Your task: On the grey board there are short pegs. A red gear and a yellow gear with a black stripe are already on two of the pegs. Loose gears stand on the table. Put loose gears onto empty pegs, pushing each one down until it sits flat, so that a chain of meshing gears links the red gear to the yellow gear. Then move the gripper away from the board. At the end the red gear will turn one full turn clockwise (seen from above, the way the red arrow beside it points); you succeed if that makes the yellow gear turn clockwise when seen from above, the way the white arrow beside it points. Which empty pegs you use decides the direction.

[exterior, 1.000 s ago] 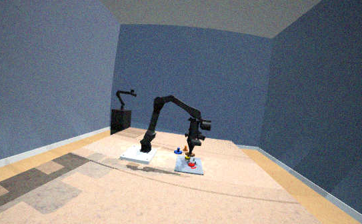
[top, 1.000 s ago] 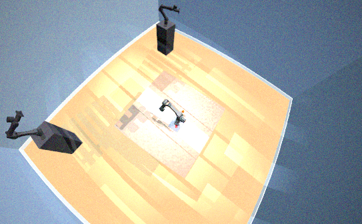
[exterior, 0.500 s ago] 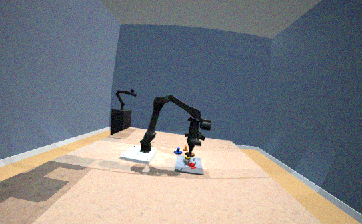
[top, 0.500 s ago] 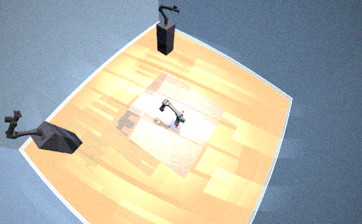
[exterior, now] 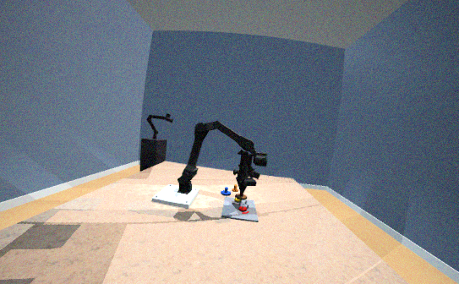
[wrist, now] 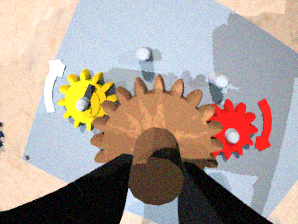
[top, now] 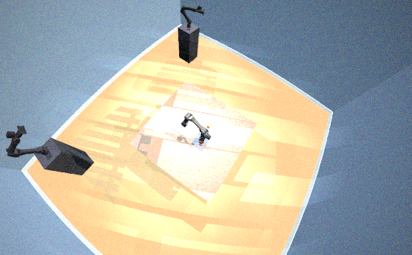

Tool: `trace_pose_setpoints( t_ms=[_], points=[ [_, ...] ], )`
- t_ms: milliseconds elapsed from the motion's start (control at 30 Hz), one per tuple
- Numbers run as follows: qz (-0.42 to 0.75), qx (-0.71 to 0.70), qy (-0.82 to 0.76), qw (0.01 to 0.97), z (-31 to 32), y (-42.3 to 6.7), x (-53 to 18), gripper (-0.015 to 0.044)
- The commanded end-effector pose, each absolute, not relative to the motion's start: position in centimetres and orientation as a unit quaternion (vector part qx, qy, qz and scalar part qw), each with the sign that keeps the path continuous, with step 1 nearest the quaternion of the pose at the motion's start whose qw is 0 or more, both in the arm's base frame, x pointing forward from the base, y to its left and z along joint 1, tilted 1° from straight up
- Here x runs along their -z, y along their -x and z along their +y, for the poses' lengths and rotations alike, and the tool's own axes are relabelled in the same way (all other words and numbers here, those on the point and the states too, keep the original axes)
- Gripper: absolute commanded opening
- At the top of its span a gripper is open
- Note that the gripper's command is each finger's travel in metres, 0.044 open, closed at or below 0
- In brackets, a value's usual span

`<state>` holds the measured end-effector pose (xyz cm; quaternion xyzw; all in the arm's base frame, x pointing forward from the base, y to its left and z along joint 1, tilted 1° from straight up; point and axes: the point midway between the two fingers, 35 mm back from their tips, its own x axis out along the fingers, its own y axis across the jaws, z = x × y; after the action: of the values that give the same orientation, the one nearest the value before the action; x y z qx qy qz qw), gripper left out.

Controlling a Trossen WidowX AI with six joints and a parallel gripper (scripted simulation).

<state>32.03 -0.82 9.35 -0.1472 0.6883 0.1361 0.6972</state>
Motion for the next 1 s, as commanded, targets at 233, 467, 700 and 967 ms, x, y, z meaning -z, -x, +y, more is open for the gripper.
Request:
trace_pose_setpoints(
  t_ms=[233,467,700,967],
  points=[
    [0.686,-0.151,0.164,0.693,-1.0,-32.0,-7.6,0.0],
    [0.692,-0.121,0.134,0.699,-0.9,-32.1,-6.6,0.0],
    [0.698,-0.08,0.093,0.706,-0.9,-32.0,-5.5,0.0],
    [0.7,-0.059,0.071,0.708,-1.0,-32.1,-5.7,0.0]
  ],
)
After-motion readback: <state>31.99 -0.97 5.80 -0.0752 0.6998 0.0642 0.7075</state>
